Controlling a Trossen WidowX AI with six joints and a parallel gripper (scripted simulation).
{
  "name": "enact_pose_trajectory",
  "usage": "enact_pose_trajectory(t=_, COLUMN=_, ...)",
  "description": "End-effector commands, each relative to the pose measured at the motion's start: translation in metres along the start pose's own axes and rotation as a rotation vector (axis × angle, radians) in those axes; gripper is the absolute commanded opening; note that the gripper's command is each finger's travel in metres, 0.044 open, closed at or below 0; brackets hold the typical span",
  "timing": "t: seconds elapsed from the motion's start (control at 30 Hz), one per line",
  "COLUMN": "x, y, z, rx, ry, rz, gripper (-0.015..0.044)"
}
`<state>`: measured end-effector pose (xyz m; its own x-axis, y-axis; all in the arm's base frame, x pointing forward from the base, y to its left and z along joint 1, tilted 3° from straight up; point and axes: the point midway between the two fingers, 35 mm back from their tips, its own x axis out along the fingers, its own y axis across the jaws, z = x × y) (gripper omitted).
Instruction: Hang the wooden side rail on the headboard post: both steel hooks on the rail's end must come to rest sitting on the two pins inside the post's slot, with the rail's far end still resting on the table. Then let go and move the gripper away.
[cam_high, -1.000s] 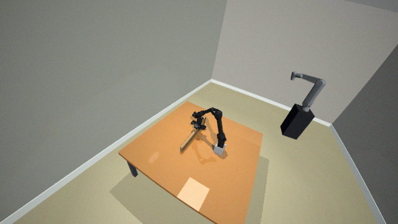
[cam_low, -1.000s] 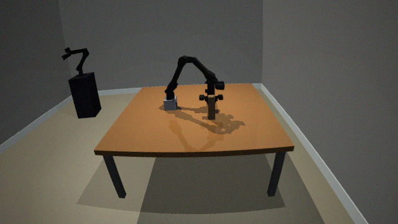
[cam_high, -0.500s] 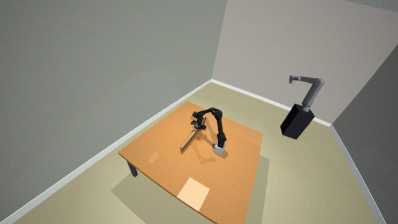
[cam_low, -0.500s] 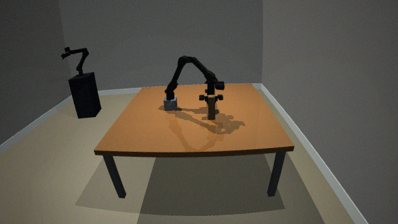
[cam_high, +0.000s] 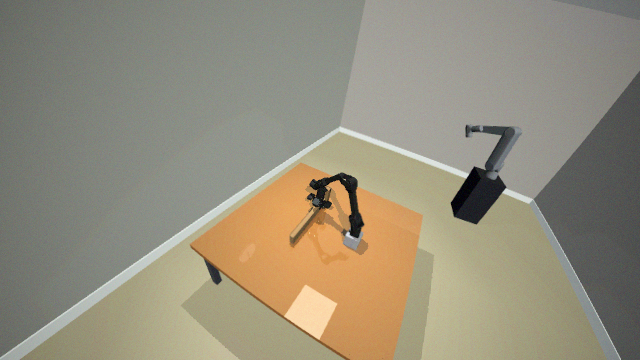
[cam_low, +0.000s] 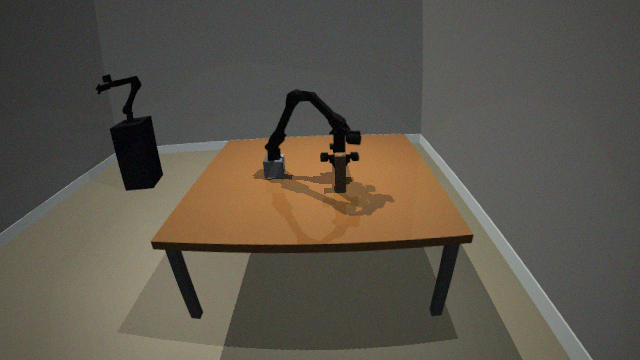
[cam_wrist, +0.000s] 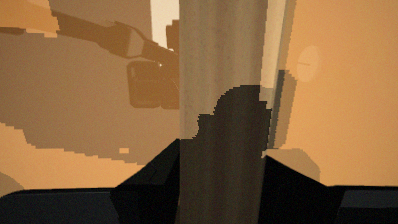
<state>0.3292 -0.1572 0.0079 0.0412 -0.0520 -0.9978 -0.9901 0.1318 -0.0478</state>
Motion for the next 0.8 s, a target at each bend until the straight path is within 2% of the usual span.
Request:
enact_pose_trajectory(t=0.0, x=0.0, y=-0.0016, z=-0.001, rx=0.001, ry=0.004, rz=-0.006, gripper=0.0)
enact_pose_trajectory(t=0.77, x=0.0038, y=-0.0016, z=-0.001, rx=0.001, ry=0.004, rz=-0.006, gripper=0.0)
